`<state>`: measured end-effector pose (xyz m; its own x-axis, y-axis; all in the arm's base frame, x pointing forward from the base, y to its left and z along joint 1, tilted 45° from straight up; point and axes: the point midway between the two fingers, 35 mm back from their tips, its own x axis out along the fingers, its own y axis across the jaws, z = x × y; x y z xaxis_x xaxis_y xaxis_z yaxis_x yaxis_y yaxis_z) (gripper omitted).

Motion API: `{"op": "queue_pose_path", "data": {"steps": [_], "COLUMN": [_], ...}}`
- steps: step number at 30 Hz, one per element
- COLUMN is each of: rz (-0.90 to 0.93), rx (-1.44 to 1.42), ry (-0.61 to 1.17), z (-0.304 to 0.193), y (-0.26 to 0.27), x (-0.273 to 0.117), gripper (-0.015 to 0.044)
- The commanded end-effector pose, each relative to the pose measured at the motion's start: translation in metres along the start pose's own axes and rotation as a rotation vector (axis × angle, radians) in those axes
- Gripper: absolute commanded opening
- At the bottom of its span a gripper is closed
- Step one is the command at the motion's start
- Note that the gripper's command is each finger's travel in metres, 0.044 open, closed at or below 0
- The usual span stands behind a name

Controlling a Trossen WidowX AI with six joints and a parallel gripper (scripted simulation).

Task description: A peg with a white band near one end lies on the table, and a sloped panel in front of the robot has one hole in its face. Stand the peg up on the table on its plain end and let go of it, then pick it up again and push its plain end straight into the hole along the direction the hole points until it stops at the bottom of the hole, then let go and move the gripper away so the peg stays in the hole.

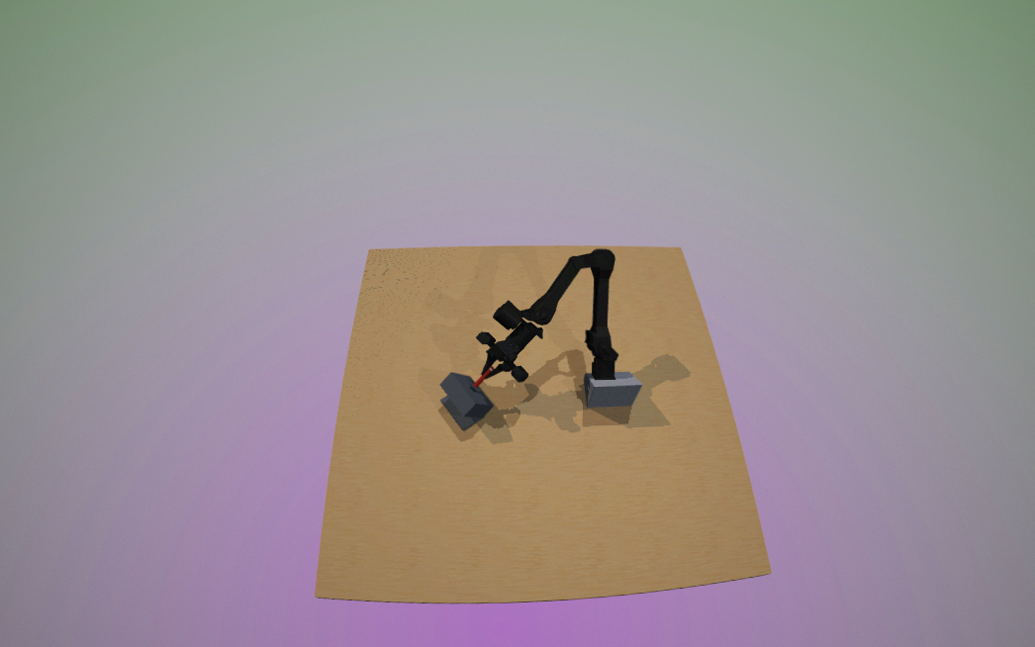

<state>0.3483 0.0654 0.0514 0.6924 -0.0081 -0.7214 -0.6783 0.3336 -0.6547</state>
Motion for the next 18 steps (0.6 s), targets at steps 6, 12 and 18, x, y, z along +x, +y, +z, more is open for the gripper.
{"op": "queue_pose_path", "data": {"steps": [6,12,18], "rz": [0.002,0.002,0.002], "rx": [0.0,0.0,0.0], "ry": [0.002,0.002,0.002], "z": [-0.0004,-0.0003,-0.0001], "y": [0.0015,0.0019,0.002], "x": [0.0019,0.0057,0.0097], "gripper": [0.0,0.0,0.0]}}
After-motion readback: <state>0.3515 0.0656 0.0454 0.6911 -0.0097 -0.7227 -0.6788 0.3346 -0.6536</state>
